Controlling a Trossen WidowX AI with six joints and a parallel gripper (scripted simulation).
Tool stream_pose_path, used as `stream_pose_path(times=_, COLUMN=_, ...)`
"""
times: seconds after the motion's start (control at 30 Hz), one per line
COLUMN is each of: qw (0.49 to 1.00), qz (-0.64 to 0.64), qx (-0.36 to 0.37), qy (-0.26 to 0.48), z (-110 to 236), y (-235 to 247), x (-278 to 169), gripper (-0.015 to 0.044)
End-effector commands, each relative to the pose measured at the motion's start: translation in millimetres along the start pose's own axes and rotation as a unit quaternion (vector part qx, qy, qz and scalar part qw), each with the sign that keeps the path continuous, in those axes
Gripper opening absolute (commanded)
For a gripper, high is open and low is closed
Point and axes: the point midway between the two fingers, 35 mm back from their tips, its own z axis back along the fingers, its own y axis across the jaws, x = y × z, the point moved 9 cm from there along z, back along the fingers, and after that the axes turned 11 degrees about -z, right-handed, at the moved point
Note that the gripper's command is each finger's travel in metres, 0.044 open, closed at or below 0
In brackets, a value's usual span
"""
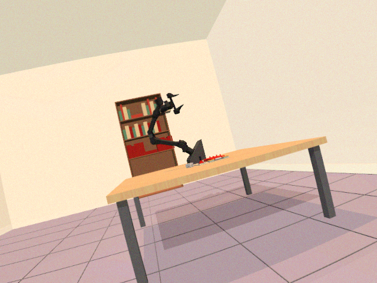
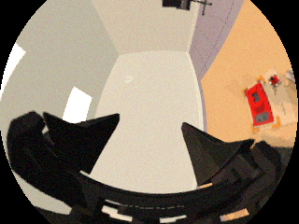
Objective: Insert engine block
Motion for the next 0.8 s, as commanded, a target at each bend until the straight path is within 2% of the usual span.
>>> stream_pose_path(times=0.0, qw=0.998, qz=-0.042, qx=-0.031, qy=-0.036, z=-14, y=-4, x=11, gripper=0.0440)
stream_pose_path(times=0.3, qw=0.976, qz=-0.144, qx=-0.103, qy=-0.127, z=-46, y=-21, x=42, gripper=0.0440)
stream_pose_path(times=0.77, qw=0.913, qz=-0.259, qx=-0.185, qy=-0.254, z=-79, y=-53, x=93, gripper=0.0440)
